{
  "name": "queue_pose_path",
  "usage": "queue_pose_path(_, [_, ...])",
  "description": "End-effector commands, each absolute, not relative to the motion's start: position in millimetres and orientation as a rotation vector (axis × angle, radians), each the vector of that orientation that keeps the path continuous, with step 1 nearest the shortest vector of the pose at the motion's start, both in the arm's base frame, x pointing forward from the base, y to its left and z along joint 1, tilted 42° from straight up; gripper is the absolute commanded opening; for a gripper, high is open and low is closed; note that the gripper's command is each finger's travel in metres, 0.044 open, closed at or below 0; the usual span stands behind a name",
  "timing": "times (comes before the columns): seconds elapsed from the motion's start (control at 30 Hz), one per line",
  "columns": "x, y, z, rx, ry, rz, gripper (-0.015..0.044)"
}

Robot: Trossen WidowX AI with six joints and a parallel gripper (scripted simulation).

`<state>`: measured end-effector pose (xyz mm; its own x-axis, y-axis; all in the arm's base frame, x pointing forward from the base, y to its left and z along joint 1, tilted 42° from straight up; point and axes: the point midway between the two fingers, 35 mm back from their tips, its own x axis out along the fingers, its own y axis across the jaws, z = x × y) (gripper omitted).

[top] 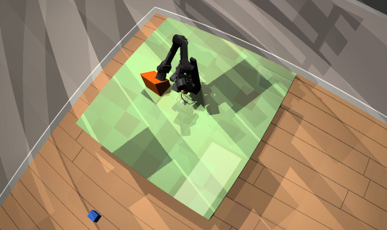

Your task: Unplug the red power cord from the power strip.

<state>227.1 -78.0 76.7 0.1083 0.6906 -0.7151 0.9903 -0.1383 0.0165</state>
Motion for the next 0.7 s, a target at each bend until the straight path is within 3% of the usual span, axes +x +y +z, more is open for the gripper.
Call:
queue_pose_path(0.0, [225,-100,65,1.863,1.591,-0.830,0.0000])
queue_pose_path(0.4, [221,-116,54,1.864,1.590,-0.831,0.0000])
queue_pose_path(0.67, [222,-107,57,1.869,1.594,-0.826,0.0210])
